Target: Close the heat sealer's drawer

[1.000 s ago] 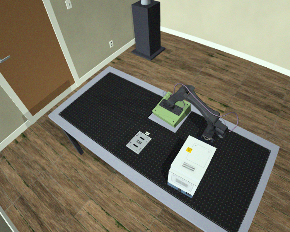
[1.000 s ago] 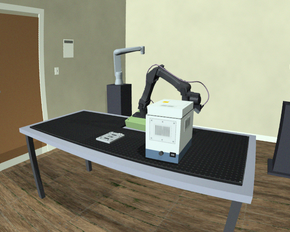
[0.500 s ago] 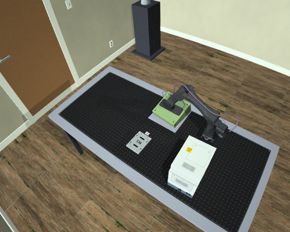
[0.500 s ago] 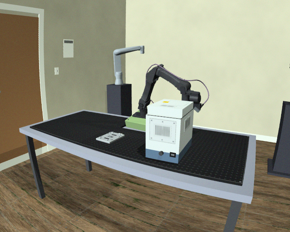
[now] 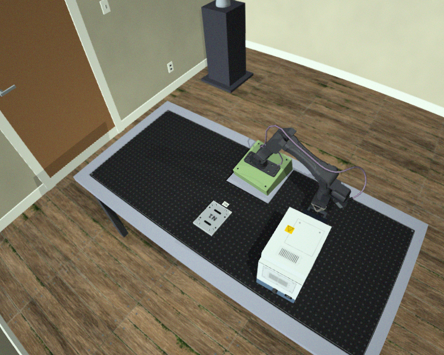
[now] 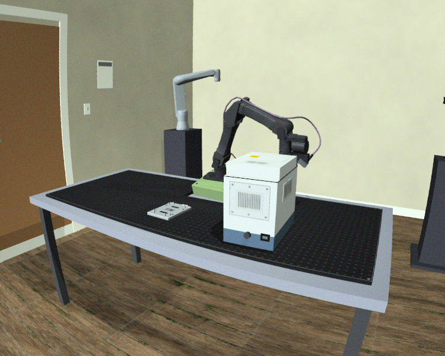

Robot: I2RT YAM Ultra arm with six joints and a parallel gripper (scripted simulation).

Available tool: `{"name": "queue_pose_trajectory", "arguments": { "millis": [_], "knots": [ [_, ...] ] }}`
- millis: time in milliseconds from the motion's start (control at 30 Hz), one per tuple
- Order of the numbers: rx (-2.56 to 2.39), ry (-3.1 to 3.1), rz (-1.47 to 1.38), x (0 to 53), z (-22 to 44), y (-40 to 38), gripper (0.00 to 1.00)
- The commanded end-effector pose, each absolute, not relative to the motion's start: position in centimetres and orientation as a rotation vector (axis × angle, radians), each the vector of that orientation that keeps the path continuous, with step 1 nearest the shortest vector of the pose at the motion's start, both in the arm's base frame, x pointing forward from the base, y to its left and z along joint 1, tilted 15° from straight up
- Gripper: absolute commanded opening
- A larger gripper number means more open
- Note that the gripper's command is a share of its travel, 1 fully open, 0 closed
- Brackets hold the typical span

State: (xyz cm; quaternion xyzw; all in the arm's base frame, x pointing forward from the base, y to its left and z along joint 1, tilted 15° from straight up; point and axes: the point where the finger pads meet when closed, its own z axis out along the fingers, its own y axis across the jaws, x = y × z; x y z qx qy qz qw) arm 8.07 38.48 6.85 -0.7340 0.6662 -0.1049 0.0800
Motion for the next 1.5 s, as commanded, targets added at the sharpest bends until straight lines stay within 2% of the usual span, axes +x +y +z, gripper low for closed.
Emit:
{"name": "queue_pose_trajectory", "arguments": {
  "millis": [0, 1467],
  "knots": [
    [-2.172, 1.967, -0.269, 7.3, 9.6, 39.2, 0.45],
    [-2.173, 1.964, -0.266, 6.8, 11.5, 39.2, 0.45]
  ]
}}
